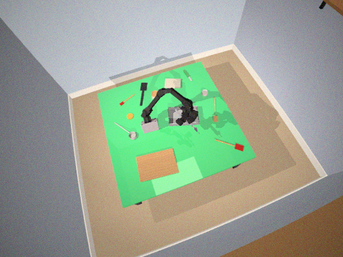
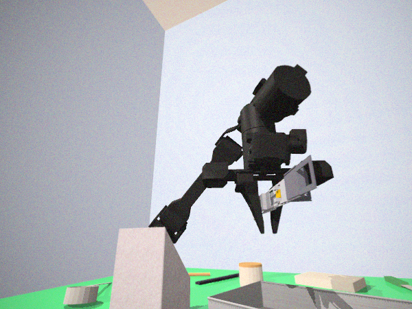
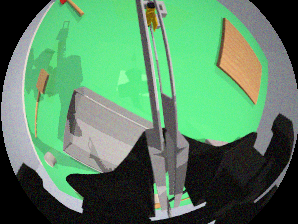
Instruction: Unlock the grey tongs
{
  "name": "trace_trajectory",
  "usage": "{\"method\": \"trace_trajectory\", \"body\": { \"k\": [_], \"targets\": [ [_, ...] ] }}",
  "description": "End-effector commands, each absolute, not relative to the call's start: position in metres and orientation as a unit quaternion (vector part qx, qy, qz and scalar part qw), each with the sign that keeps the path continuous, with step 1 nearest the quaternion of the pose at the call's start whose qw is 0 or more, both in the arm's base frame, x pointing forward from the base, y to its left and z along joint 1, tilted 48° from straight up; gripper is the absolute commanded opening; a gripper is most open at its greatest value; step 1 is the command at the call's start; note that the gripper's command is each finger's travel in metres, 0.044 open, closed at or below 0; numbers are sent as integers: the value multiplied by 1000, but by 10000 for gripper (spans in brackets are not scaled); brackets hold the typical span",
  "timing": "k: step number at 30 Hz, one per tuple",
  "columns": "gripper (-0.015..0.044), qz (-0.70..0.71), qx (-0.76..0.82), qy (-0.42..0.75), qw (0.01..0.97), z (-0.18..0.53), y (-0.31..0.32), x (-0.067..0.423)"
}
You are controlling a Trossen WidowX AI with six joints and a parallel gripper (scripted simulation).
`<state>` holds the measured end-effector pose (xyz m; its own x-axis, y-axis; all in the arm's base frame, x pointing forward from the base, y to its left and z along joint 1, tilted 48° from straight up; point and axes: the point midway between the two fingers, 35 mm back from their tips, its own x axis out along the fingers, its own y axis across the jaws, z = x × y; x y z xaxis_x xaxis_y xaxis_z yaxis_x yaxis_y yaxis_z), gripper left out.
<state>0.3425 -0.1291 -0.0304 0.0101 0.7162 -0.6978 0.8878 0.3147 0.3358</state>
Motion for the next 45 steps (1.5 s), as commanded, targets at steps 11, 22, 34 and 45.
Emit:
{"method": "trace_trajectory", "body": {
  "k": [11, 22, 34, 45],
  "targets": [
    [-150, -293, 670, 635, 250, -49, -156, 332],
    [-150, -421, 707, 559, 102, -64, -170, 322],
    [-150, -538, 711, 448, -65, -81, -184, 309],
    [-150, -620, 681, 325, -215, -96, -196, 296]
  ]
}}
